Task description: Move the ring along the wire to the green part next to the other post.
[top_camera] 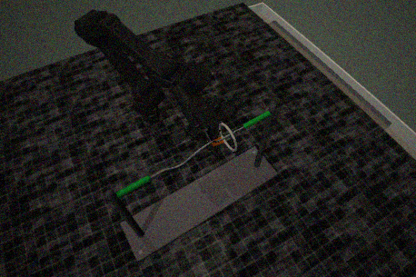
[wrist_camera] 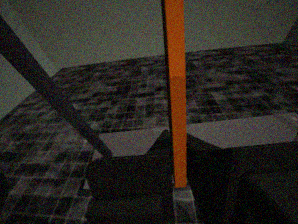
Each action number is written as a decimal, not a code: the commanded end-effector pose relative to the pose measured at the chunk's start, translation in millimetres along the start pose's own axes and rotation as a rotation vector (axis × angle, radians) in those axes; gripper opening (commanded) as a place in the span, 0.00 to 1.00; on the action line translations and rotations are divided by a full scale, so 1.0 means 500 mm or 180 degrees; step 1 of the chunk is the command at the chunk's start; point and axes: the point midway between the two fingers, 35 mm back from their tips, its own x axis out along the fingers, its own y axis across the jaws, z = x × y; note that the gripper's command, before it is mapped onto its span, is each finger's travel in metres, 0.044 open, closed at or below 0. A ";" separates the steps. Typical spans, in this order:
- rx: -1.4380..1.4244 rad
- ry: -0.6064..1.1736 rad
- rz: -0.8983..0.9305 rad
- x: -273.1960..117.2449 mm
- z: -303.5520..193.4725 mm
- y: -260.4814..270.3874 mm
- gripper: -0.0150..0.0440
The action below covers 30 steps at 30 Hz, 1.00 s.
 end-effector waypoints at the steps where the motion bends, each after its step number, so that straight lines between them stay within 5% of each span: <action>1: 0.0107 -0.0042 0.0002 -0.001 0.009 0.014 0.00; 30: -0.0053 -0.0063 0.0002 -0.001 0.008 0.059 0.00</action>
